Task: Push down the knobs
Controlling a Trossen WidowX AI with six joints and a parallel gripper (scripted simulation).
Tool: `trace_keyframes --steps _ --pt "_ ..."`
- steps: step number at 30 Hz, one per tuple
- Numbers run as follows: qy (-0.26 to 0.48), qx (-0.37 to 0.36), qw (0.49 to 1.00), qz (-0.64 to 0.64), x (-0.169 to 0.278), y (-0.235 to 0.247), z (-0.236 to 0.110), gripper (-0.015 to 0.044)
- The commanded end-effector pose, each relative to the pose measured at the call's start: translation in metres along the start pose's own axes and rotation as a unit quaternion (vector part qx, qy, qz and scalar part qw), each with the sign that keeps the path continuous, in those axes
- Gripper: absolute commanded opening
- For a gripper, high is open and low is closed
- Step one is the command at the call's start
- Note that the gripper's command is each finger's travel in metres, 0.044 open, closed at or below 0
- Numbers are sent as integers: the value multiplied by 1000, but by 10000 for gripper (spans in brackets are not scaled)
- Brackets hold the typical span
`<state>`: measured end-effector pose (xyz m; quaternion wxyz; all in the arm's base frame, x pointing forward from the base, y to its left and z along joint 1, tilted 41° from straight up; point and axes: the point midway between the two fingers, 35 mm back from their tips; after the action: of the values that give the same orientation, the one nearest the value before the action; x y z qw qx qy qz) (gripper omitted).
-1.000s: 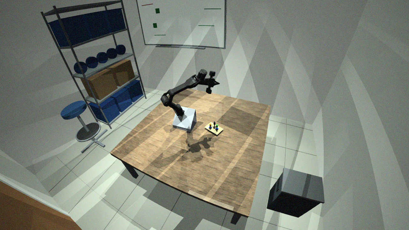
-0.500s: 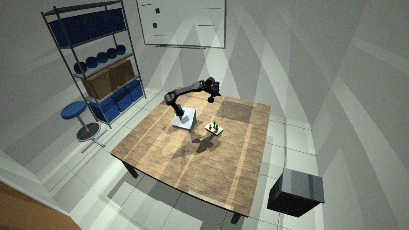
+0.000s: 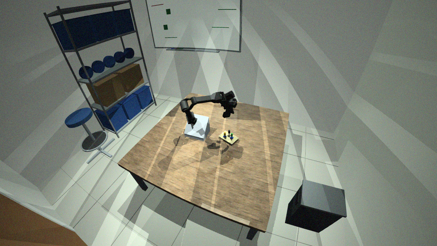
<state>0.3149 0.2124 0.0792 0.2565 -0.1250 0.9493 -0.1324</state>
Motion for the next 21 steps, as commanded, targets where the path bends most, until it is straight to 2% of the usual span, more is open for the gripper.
trace_keyframes --steps 1,11,21 --pt "31 30 998 -45 10 -14 15 0" --pt "127 88 974 -165 39 -54 45 0" --pt "234 115 923 -281 70 -94 64 0"
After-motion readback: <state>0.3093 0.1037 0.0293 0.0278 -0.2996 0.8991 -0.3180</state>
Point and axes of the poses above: the point midway between the two fingers, 35 mm back from their tips, its own z axis out along the fingers, its own y axis across the jaws, x = y × z, and after that the axes turned 6 degrees about z, right-handed
